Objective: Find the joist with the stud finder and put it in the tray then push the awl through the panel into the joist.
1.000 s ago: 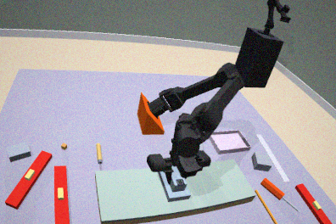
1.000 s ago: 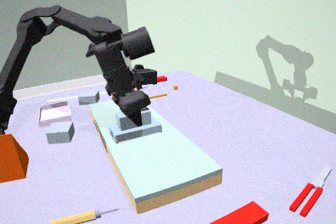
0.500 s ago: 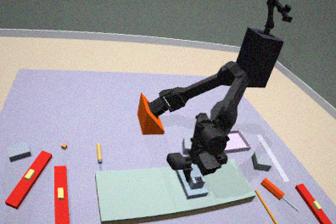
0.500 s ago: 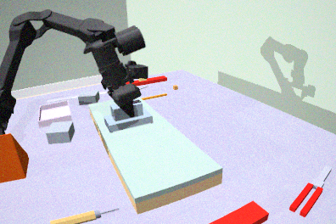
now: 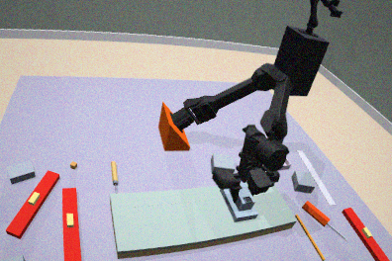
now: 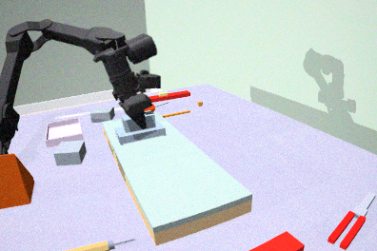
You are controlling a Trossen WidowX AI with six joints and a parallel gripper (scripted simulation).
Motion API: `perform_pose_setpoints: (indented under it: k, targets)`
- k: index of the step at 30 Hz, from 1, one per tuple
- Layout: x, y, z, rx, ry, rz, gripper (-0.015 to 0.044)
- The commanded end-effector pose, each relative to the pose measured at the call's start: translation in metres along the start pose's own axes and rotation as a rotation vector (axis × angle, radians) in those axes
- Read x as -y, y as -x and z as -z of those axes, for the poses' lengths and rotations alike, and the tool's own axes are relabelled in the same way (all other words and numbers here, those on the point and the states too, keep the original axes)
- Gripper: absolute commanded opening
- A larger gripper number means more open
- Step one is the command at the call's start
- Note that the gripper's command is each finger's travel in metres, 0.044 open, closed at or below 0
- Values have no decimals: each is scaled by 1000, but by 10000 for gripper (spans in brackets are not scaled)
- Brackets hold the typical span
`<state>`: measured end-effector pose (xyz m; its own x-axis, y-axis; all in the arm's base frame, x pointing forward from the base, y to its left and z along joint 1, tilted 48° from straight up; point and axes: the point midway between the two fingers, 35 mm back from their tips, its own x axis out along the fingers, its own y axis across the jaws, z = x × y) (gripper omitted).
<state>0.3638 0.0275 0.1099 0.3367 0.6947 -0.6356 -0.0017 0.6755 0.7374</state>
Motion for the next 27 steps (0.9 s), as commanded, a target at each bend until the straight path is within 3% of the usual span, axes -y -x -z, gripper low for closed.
perform_pose_setpoints:
  k: [1,27]
  targets:
    - [-20,-1,0,-3,2,-9,0]
    - [-105,1,0,-2,2,-12,0]
